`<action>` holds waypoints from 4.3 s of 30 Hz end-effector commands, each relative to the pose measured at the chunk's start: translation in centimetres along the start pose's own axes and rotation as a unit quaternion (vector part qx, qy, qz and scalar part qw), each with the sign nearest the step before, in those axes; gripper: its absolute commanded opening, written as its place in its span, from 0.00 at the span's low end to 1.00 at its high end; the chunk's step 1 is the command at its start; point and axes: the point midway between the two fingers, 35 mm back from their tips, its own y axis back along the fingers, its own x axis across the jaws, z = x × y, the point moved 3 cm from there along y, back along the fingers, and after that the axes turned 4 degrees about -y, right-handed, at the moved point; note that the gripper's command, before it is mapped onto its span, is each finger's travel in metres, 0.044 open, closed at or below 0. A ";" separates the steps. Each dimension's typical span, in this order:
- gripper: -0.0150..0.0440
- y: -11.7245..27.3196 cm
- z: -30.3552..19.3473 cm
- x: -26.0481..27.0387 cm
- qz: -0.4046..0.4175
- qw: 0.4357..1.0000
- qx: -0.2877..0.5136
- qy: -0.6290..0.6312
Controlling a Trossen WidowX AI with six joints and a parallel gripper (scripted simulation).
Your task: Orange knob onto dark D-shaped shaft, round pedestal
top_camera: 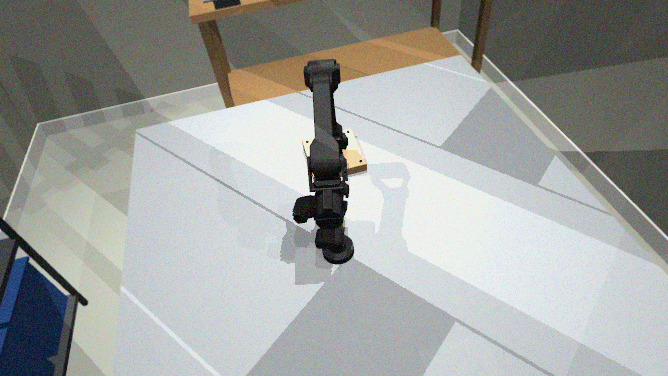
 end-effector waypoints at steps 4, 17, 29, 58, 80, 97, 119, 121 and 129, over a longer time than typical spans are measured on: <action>0.25 -0.2 0.0 0.0 0.001 1.000 0.000 -0.015; 0.25 -0.4 0.0 0.0 0.001 1.000 0.000 -0.015; 0.25 -0.4 0.0 0.0 0.001 1.000 0.000 -0.015; 0.25 -0.3 0.0 0.0 0.001 0.993 0.000 -0.120; 0.25 0.0 0.0 0.0 0.001 0.993 0.000 -0.120; 0.25 -0.1 0.0 0.0 0.001 0.975 0.000 -0.223; 0.25 -0.6 0.0 0.0 0.001 0.975 0.000 -0.220; 0.25 -0.7 0.0 -0.1 0.001 0.975 0.000 -0.220; 0.25 -1.2 0.0 0.0 0.001 0.975 0.000 -0.220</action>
